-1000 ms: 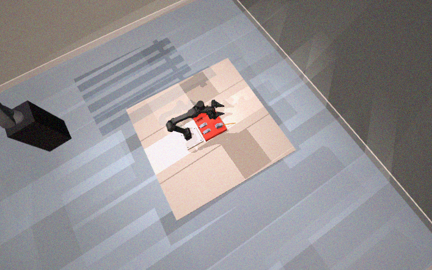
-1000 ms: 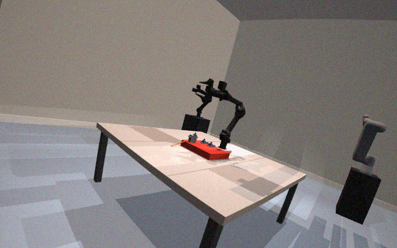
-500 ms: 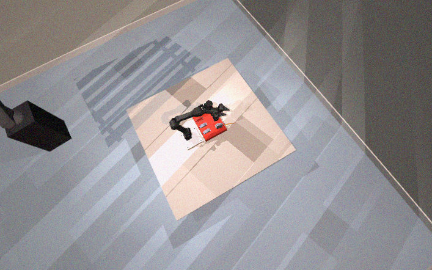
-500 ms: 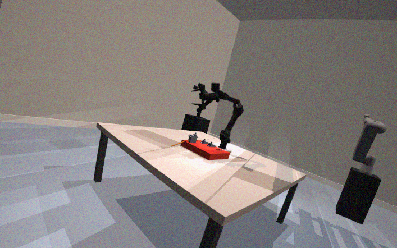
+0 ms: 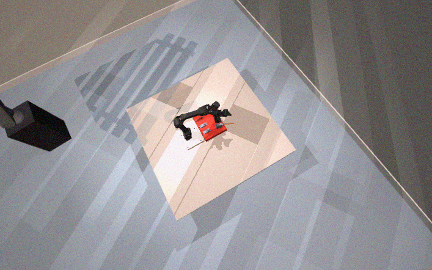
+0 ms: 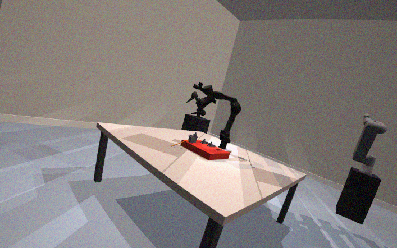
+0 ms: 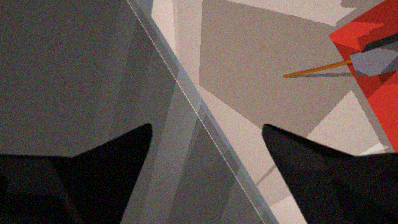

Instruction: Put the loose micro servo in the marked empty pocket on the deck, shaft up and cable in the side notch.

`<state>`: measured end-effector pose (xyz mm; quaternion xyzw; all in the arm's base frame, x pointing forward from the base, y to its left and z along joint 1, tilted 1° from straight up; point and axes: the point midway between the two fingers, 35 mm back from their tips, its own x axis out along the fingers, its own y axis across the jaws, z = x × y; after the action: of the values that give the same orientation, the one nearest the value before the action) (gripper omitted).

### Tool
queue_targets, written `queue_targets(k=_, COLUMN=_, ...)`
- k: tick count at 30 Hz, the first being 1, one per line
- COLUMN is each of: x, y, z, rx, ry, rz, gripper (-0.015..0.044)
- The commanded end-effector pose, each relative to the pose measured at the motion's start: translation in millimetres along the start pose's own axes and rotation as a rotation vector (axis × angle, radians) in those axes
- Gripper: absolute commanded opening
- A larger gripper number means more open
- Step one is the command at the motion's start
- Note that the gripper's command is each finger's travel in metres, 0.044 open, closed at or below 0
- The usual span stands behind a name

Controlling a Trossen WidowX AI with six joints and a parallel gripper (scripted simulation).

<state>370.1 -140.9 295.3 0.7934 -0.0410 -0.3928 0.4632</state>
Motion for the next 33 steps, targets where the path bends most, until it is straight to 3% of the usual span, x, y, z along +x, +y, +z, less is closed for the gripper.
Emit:
queue_targets(k=1, x=13.1, y=-17.1, z=3.1, rx=0.086, ry=-0.03, rz=-0.098, gripper=0.044)
queue_targets(k=17, x=37.8, y=-75.7, z=20.0, rx=0.431, ry=-0.229, rz=-0.407, gripper=0.044)
queue_targets(k=33, x=43.3, y=-125.9, z=35.9, rx=0.778, ry=-0.559, rz=-0.643, gripper=0.044)
